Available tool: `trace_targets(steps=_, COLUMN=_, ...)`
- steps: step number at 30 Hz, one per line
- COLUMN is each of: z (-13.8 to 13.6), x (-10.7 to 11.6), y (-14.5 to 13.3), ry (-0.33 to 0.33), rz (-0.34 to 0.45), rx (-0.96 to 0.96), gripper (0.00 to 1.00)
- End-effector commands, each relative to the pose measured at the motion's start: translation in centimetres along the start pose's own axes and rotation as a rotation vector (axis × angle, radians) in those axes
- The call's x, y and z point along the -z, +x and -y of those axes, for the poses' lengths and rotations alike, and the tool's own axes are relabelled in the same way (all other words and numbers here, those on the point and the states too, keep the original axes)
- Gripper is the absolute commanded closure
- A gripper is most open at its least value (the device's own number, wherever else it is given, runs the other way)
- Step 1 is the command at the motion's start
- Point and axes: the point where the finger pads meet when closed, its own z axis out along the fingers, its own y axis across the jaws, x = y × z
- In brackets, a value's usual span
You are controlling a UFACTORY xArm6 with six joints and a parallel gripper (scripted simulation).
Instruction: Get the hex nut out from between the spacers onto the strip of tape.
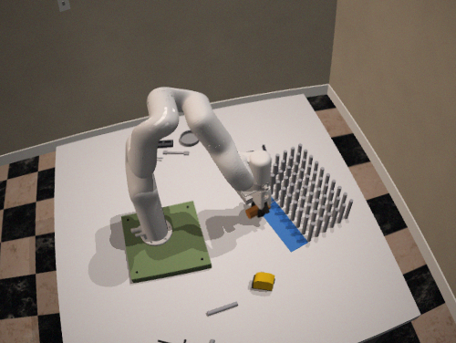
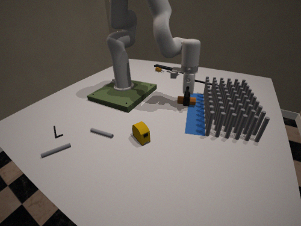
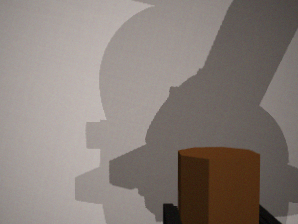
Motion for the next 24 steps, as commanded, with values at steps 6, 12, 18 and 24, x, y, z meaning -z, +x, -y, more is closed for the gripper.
trace_targets(steps=6, z=0.0, x=0.1, y=-0.2, ry=0.001, rz=0.004, rx=0.0, gripper=1.0)
trace_targets(steps=12, z=0.1, x=0.1, y=-0.4, ry=0.001, rz=0.004, rx=0.0, gripper=1.0)
trace_targets(steps=18, z=0.2, x=0.2, y=-1.1, ry=0.001, rz=0.005, rx=0.0, gripper=1.0)
trace_targets(steps=24, z=0.3, x=0.2, y=-1.5, ry=0.001, rz=0.005, rx=0.0, gripper=1.0)
